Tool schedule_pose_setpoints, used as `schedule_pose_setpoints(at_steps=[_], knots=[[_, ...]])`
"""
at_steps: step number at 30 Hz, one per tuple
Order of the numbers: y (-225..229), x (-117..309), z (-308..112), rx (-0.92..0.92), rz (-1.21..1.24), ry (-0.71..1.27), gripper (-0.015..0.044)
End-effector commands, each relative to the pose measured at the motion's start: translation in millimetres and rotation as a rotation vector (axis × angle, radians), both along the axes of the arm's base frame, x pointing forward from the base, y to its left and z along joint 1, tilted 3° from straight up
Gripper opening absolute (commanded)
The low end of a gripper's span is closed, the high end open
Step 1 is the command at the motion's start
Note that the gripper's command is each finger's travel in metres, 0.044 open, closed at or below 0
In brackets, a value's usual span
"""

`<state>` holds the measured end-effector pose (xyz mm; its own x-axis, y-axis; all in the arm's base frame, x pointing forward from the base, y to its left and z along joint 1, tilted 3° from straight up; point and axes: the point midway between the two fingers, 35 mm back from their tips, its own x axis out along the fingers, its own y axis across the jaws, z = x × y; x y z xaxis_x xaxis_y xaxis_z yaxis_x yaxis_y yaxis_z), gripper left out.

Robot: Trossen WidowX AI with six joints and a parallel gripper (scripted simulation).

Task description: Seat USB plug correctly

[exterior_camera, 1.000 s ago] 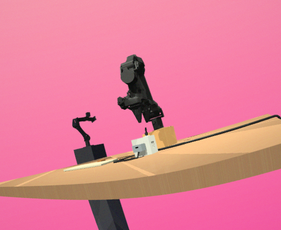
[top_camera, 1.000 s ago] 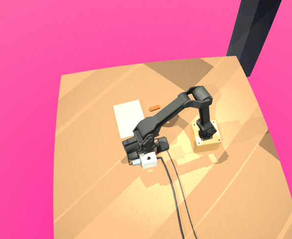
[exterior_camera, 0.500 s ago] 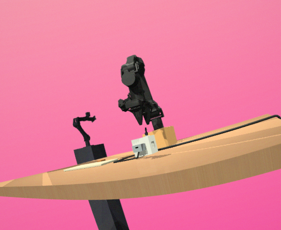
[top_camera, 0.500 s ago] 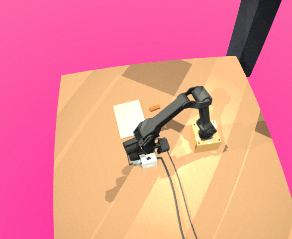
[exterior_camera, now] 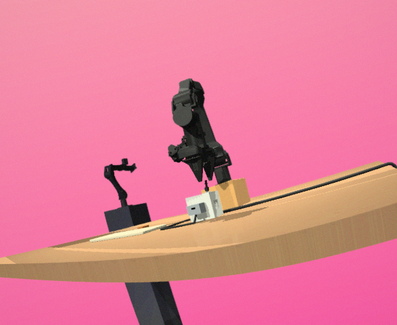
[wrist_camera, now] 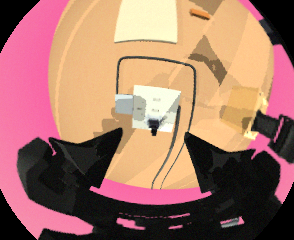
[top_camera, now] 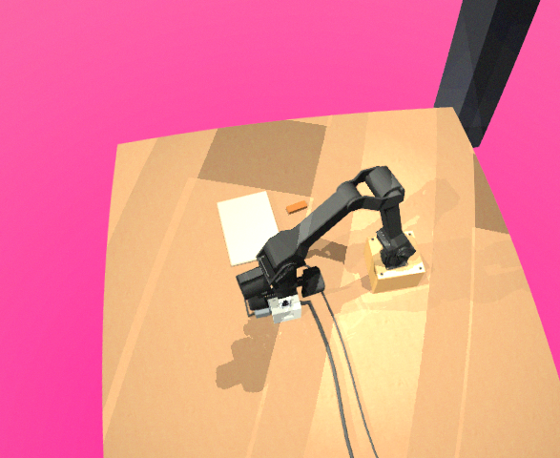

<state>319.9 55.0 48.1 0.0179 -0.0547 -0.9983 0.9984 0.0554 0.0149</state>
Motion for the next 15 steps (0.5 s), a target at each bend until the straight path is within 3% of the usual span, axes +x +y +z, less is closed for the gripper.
schedule_pose_setpoints(at_steps=[1,3,15], knots=[[0.4,-0.1,-4.1,0.004,-0.001,0.001,0.0440],[0.4,-0.1,-4.1,0.004,-0.001,0.001,0.0440],[-0.1,-0.2,-2.1,0.000,0.000,0.001,0.0125]])
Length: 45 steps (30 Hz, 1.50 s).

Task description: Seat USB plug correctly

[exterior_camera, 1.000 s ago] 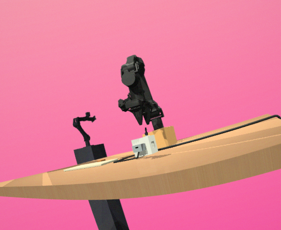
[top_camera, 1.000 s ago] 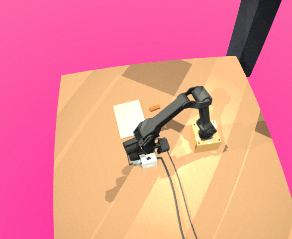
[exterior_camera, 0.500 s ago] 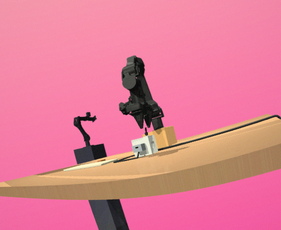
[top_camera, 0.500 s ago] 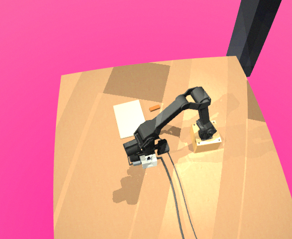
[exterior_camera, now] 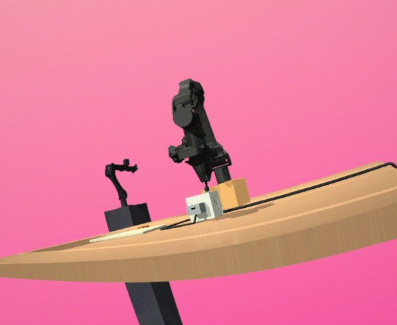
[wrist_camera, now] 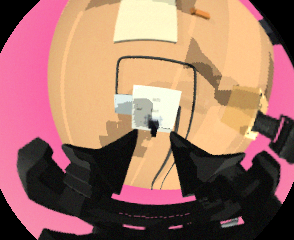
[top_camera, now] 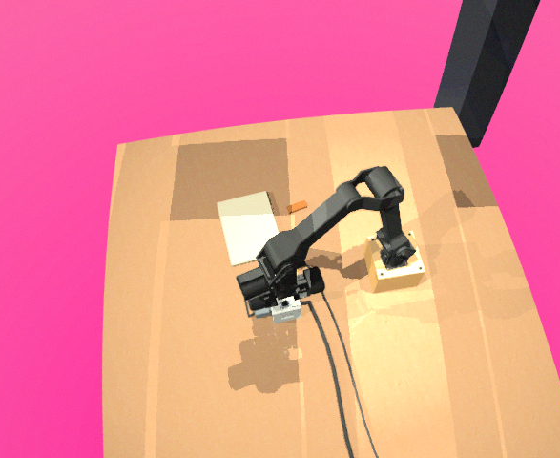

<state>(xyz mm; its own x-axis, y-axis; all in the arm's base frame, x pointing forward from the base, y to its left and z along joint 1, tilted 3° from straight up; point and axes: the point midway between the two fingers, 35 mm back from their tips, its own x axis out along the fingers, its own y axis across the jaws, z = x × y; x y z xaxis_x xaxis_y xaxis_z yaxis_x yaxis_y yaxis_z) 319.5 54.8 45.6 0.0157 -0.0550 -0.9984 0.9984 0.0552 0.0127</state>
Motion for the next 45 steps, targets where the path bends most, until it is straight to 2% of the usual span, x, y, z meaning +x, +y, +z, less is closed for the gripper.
schedule_pose_setpoints(at_steps=[1,5,45], knots=[[0.0,0.2,0.4,0.000,0.000,-0.001,0.0099],[0.0,0.2,0.4,0.000,0.000,-0.001,0.0000],[0.8,-0.1,14.3,0.000,0.000,-0.001,0.0000]])
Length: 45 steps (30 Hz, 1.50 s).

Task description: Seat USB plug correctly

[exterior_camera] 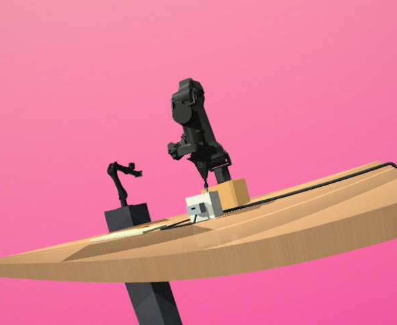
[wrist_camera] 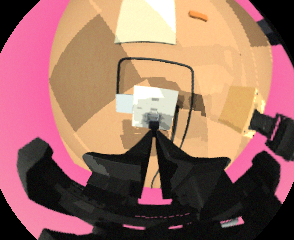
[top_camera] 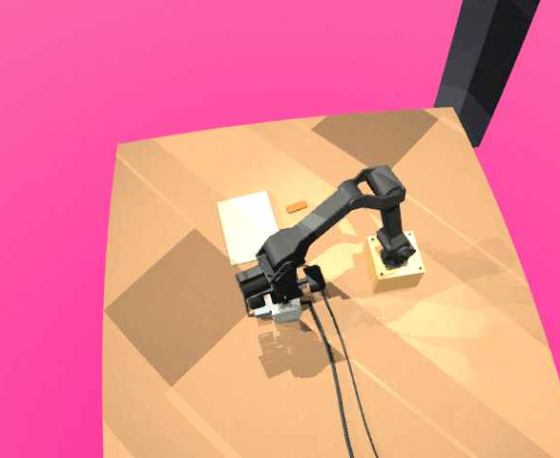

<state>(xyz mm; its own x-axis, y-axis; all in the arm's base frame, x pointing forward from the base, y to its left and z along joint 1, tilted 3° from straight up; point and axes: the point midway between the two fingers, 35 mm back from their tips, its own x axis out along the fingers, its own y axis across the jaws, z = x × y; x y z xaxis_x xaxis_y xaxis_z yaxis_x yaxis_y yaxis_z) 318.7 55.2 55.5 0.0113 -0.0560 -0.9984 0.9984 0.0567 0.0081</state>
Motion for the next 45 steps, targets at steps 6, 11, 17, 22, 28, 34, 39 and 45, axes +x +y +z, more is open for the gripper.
schedule_pose_setpoints(at_steps=[6,11,17,22,28,34,39,45], knots=[[0.6,0.7,8.4,0.001,-0.002,-0.005,0.0000],[0.8,0.6,11.7,0.001,-0.002,-0.005,0.0000],[1.0,0.6,15.7,0.001,-0.002,-0.005,0.0000],[1.1,0.5,19.1,0.001,-0.002,-0.005,0.0000],[1.1,0.3,19.1,0.001,0.004,-0.003,0.0000],[1.0,0.1,17.7,-0.001,0.108,0.004,0.0000],[1.0,0.0,17.3,-0.002,0.250,0.013,0.0000],[1.0,0.0,17.3,-0.004,0.407,0.021,0.0000]])
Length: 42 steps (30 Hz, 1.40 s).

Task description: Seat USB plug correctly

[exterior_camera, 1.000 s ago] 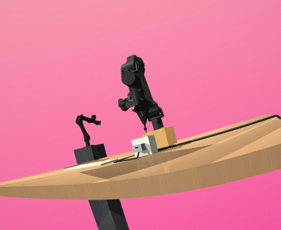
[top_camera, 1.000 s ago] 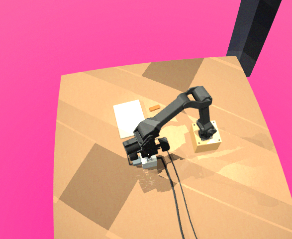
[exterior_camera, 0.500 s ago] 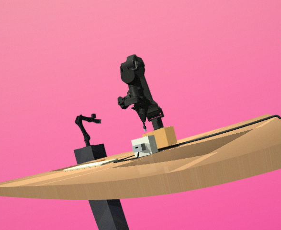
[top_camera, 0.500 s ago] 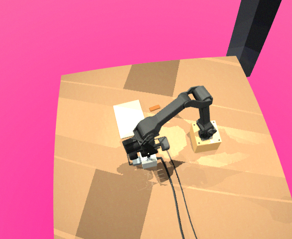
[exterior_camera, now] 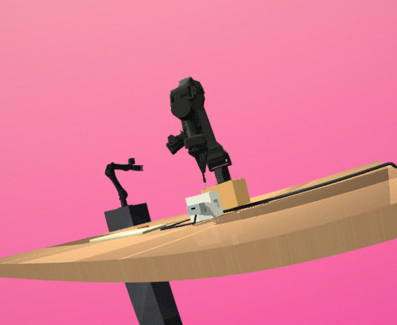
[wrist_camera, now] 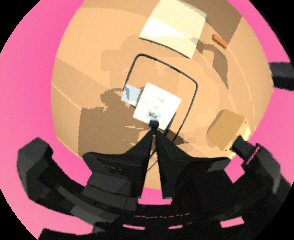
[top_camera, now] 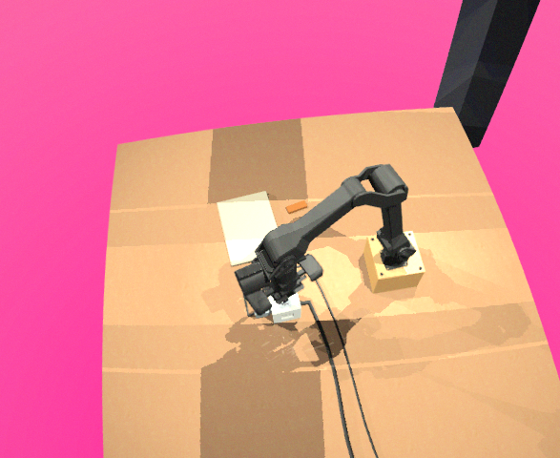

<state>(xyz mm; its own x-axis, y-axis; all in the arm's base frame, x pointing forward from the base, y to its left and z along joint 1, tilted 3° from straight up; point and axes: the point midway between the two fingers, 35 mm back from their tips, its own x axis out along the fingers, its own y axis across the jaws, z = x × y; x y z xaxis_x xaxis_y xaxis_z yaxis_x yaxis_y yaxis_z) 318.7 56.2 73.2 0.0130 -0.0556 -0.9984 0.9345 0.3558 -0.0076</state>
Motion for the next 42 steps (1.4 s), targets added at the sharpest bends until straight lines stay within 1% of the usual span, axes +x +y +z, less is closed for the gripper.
schedule_pose_setpoints(at_steps=[1,42], knots=[[0.0,0.1,-0.4,-0.002,0.126,0.007,0.0000],[0.0,0.1,-0.3,-0.015,1.197,0.067,0.0000]])
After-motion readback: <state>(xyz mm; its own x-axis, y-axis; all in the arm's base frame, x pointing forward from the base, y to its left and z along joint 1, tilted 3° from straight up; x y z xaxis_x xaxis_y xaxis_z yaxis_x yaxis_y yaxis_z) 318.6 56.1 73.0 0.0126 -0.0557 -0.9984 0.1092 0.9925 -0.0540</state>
